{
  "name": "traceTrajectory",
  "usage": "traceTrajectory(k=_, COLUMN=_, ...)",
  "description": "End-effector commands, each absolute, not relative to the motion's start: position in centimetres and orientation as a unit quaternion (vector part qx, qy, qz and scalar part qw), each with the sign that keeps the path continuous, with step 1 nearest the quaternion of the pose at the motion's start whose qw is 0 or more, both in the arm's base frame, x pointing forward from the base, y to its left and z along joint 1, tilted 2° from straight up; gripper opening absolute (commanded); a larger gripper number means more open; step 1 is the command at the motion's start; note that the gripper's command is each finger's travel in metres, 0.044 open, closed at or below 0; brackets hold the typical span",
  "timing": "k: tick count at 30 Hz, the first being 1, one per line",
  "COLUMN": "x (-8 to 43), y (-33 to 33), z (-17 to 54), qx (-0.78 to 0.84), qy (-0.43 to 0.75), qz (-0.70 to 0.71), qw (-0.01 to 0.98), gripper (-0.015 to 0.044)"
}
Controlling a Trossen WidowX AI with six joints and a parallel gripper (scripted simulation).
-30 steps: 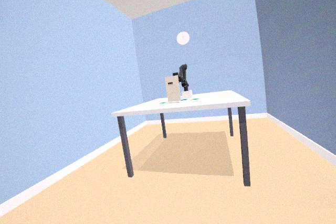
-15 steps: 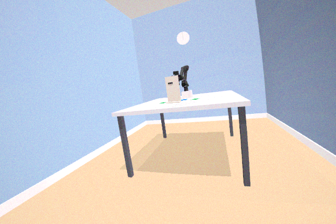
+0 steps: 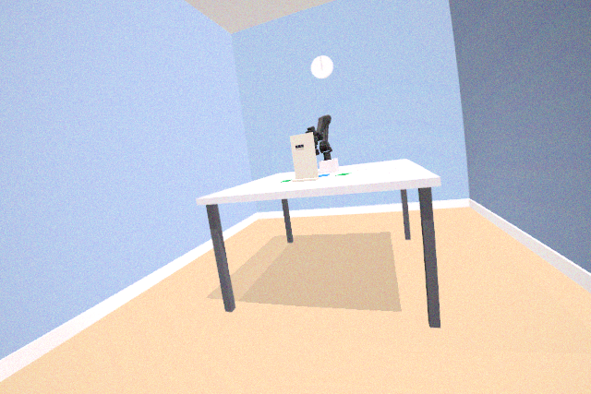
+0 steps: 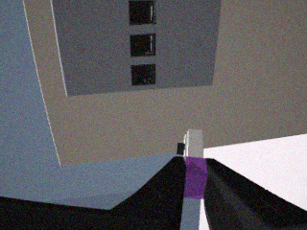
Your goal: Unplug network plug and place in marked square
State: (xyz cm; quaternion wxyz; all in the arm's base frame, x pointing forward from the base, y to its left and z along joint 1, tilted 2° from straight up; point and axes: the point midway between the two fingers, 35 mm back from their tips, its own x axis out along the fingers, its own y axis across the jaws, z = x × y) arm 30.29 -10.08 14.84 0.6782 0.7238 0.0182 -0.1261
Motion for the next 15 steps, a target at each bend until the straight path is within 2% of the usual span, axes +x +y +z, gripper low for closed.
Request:
traceTrajectory(k=1, x=30.3, y=-9.7, z=12.9, qx=0.73, qy=0.045, qz=-0.165, qw=0.662, gripper=0.0)
traceTrajectory(k=15, x=28.1, y=-7.7, z=5.6, qx=0.706, qy=0.159, qz=-0.311, qw=0.616, gripper=0.0)
